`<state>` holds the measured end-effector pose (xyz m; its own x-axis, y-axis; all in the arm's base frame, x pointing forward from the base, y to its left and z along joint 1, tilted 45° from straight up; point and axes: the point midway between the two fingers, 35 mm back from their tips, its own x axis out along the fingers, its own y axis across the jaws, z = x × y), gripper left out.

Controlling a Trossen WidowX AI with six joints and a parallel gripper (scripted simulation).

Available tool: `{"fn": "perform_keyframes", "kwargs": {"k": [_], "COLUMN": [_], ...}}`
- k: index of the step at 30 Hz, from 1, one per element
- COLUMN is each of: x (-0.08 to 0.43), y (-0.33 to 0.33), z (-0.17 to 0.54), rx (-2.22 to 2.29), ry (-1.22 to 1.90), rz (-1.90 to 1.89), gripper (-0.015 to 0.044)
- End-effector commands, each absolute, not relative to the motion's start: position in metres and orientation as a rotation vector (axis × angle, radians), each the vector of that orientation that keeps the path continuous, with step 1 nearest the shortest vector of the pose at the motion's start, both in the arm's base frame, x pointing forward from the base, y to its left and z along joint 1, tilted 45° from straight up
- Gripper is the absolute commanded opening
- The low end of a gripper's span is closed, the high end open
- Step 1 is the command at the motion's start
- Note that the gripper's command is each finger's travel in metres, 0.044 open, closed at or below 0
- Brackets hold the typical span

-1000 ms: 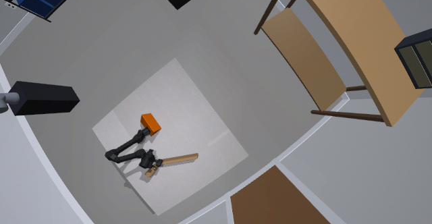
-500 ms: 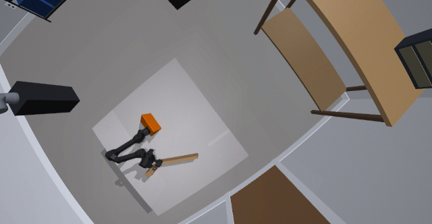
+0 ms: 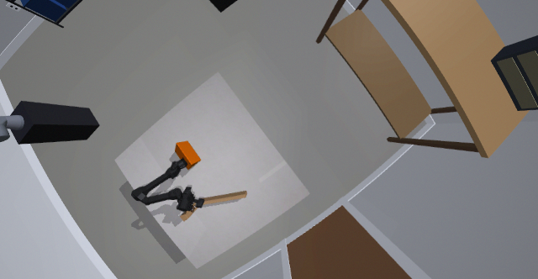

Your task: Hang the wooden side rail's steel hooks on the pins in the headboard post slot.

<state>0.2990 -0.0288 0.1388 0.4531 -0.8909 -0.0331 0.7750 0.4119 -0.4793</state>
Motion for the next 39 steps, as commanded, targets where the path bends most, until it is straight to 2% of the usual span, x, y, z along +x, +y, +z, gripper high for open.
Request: {"fn": "perform_keyframes", "kwargs": {"k": [1,14,29,39], "x": [0.331,0.390,0.384,0.380], "y": [-0.019,-0.004,0.005,0.005], "z": [0.136,0.113,0.112,0.115], "rx": [-0.575,-1.040,-1.371,-1.382], "ry": [0.472,1.075,1.729,1.786], "rz": [-0.967,-0.543,0.181,0.266], "gripper": [0.0440,0.0440,0.0440,0.0440]}}
